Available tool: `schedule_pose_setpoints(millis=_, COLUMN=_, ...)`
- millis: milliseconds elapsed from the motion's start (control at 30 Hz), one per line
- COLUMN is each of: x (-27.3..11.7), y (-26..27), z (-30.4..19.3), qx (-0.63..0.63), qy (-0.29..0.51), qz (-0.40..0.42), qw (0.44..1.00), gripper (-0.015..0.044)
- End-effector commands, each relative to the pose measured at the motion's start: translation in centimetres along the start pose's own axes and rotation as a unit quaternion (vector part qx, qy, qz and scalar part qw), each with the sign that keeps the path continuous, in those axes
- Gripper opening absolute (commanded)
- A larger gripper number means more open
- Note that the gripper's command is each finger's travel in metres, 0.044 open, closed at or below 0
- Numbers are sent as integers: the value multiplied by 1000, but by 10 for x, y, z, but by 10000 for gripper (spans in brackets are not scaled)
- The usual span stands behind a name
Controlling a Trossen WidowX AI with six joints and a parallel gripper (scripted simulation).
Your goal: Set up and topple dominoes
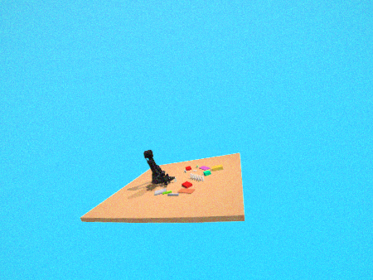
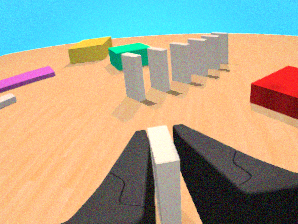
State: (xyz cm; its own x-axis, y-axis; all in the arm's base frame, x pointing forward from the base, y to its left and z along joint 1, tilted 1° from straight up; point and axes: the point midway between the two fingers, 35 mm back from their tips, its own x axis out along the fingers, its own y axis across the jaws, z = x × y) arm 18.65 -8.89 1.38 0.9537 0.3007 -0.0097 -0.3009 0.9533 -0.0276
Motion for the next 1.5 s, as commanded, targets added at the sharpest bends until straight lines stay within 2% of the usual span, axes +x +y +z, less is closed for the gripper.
schedule_pose_setpoints(millis=0, x=1, y=2, z=0, qx=5, qy=0, qz=0, qw=1000, gripper=128)
schedule_pose_setpoints(millis=400, x=1, y=2, z=1, qx=5, qy=0, qz=0, qw=1000, gripper=440)
schedule_pose_setpoints(millis=900, x=0, y=-2, z=48, qx=0, qy=0, qz=0, qw=1000, gripper=440)
schedule_pose_setpoints(millis=1067, x=3, y=-7, z=46, qx=30, qy=16, qz=-2, qw=999, gripper=440)
schedule_pose_setpoints(millis=1167, x=12, y=-21, z=36, qx=117, qy=65, qz=-11, qw=991, gripper=440)
schedule_pose_setpoints(millis=1300, x=29, y=-41, z=23, qx=261, qy=156, qz=-41, qw=952, gripper=440)
schedule_pose_setpoints(millis=1467, x=49, y=-51, z=14, qx=430, qy=288, qz=-113, qw=848, gripper=440)
